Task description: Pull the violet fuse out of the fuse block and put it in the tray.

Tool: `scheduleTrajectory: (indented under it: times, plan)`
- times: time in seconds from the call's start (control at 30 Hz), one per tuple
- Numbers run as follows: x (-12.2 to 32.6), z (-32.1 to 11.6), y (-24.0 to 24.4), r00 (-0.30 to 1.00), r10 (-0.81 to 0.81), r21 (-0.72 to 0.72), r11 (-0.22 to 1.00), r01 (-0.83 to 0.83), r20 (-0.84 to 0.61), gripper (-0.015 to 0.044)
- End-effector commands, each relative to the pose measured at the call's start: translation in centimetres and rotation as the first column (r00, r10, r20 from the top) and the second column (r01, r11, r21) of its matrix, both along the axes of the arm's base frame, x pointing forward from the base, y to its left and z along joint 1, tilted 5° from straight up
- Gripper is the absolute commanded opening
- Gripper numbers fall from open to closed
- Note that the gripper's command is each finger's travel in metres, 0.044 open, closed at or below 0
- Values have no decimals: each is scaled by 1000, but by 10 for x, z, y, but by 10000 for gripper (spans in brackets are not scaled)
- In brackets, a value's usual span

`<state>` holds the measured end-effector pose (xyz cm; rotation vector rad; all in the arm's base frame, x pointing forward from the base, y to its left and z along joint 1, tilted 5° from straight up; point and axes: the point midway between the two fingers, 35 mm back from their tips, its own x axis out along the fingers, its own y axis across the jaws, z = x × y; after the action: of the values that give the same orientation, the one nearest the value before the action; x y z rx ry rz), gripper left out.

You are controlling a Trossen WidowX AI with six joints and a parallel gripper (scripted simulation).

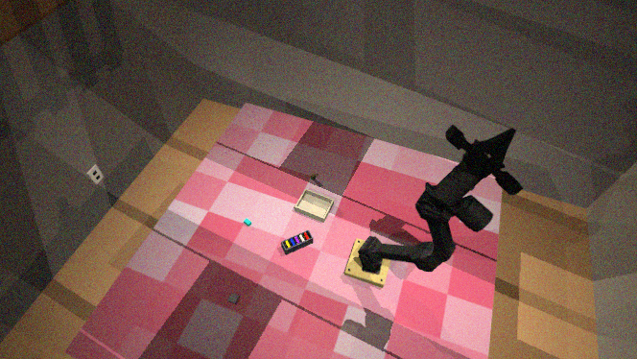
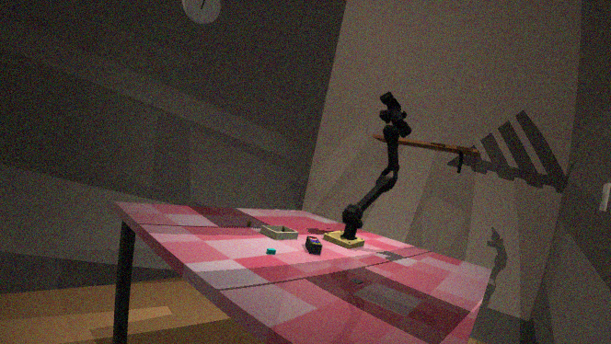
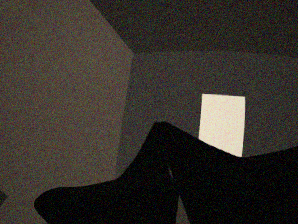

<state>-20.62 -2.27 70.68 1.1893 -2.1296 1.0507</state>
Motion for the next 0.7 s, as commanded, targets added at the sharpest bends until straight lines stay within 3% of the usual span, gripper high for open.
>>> scheduleTrajectory:
  times: [0.0, 0.07, 0.33, 0.67]
  plan:
    - [2, 1, -1, 1000, -1, 2, 1000, 1, -9, 26]
    - [23, 7, -8, 996, -12, 21, 1000, 14, -84, 72]
    - [133, 25, -43, 888, -39, 78, 993, 84, -459, 72]
    - [288, 2, -79, 525, -38, 55, 986, 160, -850, 72]
